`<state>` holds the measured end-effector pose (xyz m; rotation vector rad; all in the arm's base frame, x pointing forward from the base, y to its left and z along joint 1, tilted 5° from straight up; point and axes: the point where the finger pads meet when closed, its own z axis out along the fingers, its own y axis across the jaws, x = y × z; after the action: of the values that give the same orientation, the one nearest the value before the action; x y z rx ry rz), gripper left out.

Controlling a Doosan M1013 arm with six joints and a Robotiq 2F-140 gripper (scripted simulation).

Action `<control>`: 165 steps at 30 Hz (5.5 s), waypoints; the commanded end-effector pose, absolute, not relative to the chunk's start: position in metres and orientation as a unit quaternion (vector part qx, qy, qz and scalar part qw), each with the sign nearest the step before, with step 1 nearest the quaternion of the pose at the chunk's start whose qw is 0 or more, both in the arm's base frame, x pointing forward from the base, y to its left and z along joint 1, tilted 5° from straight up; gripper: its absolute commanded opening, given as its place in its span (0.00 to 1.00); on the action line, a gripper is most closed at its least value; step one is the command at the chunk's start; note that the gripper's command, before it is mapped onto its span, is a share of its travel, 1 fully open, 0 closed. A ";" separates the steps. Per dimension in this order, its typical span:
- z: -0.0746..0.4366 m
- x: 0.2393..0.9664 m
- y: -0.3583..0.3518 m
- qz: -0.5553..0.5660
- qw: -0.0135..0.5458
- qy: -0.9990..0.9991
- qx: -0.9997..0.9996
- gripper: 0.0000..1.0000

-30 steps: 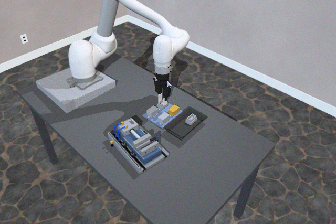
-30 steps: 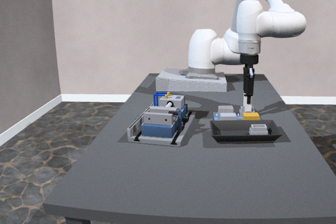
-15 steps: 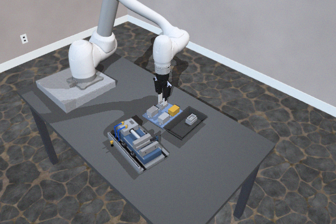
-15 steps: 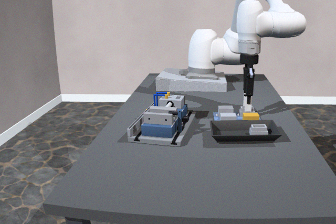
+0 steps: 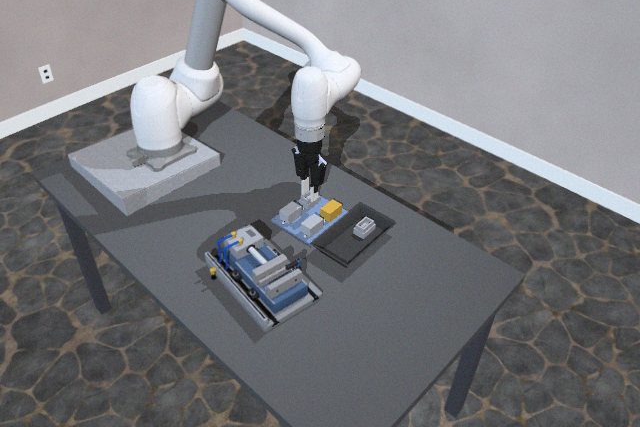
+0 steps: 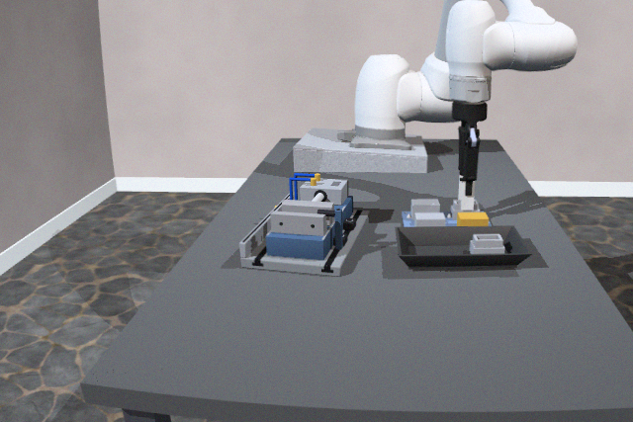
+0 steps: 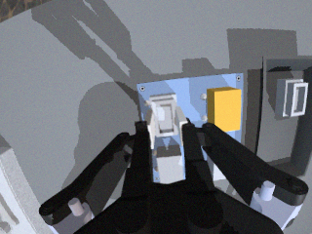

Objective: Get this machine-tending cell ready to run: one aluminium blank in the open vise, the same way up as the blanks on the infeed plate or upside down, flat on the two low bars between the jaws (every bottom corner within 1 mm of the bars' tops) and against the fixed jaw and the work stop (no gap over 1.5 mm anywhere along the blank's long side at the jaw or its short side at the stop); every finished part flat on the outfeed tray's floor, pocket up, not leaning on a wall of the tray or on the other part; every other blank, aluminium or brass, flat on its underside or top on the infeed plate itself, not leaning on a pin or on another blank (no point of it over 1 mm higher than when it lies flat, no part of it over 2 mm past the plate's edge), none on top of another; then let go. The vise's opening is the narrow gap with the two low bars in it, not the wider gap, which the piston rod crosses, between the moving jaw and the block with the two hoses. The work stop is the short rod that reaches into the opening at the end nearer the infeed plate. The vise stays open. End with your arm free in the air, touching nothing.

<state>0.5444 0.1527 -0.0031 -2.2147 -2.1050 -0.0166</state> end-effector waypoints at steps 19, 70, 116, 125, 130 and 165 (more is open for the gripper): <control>-0.003 0.544 0.153 -0.005 0.043 -0.688 -0.724 0.00; 0.107 0.550 0.145 -0.005 0.043 -0.688 -0.724 0.00; 0.096 0.760 0.037 -0.005 0.043 -0.688 -0.724 0.00; 0.096 0.760 0.037 -0.005 0.043 -0.688 -0.724 0.00; 0.096 0.760 0.037 -0.005 0.043 -0.688 -0.724 0.00; 0.088 0.760 0.038 -0.005 0.043 -0.688 -0.724 0.00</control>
<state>0.7602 0.0376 0.0897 -2.2145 -2.1048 -0.0161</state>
